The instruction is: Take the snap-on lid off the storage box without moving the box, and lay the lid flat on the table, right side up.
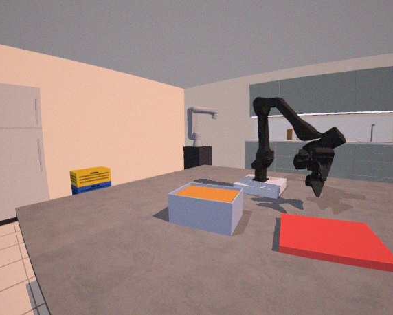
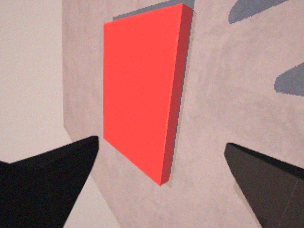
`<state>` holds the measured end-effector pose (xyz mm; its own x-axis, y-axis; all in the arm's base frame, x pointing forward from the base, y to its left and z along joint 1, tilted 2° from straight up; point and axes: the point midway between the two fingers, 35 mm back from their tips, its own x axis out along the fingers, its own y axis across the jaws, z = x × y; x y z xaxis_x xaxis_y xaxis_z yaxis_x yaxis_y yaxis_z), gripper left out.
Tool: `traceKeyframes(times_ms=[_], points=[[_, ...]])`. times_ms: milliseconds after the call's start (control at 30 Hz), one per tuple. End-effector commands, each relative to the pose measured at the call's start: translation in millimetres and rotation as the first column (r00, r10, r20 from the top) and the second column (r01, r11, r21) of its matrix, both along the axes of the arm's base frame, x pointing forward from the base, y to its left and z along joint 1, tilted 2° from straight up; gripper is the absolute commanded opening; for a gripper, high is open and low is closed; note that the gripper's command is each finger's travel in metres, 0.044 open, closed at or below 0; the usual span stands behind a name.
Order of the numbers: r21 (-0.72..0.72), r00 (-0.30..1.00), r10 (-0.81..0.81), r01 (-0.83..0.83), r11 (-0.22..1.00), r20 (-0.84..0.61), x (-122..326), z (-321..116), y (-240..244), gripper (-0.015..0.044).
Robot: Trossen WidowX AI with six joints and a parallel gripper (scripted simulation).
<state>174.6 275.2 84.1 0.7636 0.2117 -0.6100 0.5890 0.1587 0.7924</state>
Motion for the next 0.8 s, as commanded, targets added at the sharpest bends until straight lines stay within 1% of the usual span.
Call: traceKeyframes(times_ms=[0,767], points=[[0.01,1.0,-0.006,0.005,1.0,0.004,-2.5,10.2,0.2,0.044],[0.01,1.0,-0.005,0.005,1.0,0.002,-19.9,52.1,-4.9,0.044]])
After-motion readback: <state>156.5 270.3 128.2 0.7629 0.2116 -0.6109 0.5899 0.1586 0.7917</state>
